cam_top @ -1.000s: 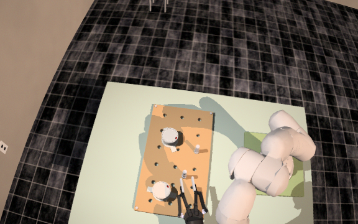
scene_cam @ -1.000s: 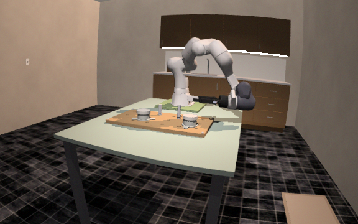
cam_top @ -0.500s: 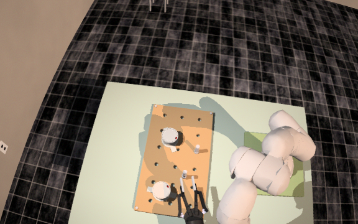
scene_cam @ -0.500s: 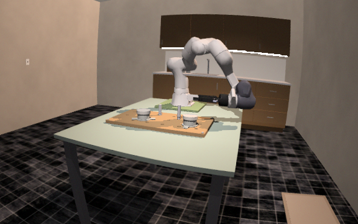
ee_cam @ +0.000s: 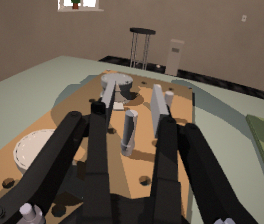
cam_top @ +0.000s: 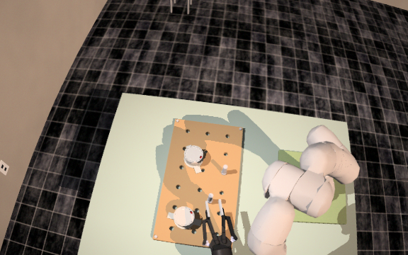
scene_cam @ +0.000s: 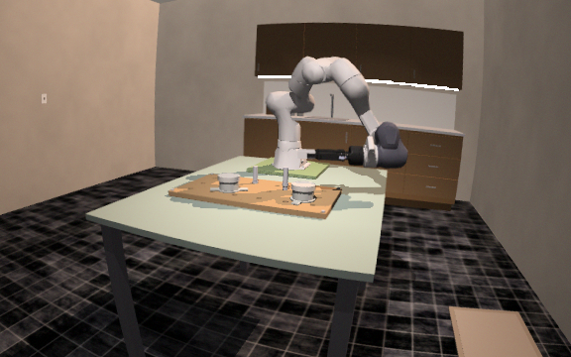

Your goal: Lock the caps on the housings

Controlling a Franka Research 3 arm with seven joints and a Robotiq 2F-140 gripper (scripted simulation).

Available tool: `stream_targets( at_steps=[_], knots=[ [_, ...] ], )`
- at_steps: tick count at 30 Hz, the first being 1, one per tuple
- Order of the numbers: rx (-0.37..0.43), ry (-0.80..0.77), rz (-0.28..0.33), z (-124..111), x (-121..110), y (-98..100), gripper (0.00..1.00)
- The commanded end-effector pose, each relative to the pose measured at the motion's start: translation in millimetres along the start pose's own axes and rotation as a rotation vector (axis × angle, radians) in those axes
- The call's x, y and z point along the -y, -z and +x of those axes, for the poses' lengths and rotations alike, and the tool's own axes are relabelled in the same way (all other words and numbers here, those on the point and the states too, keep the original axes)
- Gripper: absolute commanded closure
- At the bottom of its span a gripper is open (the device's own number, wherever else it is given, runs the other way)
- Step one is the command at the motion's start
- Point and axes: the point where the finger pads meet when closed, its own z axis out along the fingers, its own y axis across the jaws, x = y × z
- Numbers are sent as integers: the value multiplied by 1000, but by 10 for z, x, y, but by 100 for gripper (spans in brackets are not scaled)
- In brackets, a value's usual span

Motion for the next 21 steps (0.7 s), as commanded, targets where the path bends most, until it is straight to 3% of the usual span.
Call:
stream_targets(
  at_steps=[1, 9, 21],
  knots=[
    [72, 14, -2, -52, 3, -2, 64],
    [244, 9, 2, -38, -3, 18, 64],
    [291, 9, 1, -38, -4, 18, 64]
  ],
)
